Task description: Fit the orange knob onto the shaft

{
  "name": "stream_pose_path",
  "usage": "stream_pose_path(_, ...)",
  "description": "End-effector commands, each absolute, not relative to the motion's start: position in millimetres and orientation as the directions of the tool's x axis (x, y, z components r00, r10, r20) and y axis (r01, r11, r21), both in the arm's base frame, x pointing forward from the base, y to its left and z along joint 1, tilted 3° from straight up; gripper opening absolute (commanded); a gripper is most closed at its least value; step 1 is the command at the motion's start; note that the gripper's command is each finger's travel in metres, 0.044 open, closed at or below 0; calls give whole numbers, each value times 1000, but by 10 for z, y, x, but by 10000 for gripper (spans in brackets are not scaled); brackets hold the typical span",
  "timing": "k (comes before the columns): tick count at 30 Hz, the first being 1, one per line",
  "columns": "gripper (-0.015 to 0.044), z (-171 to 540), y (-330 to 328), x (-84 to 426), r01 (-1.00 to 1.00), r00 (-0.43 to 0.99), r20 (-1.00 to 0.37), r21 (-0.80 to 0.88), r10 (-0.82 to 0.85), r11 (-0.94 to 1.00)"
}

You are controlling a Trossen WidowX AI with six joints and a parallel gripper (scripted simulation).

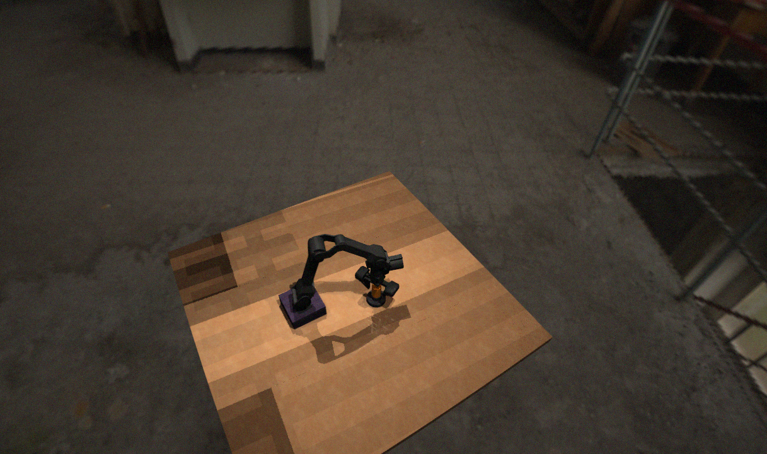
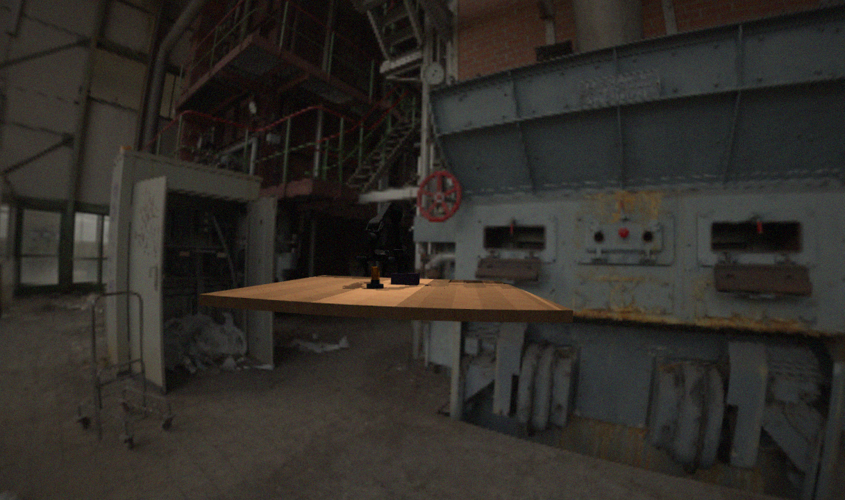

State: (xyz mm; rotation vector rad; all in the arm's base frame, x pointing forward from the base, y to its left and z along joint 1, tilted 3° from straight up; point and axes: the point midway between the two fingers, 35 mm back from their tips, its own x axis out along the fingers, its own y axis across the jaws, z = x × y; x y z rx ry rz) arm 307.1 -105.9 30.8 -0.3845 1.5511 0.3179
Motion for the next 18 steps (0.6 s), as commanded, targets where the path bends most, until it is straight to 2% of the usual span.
stream_pose_path(1, 440, 310, -1060, 3072, -430, 1, -999, -40, -44, 902)
stream_pose_path(7, 440, 334, -1060, 3076, -430, 1, -999, -40, -44, 902)
stream_pose_path(13, 440, 1147, -1024, 3093, -432, 1, -999, -39, -43, 901)
stream_pose_path(18, 440, 1251, -1025, 3118, -433, 1, -999, -39, -43, 901)
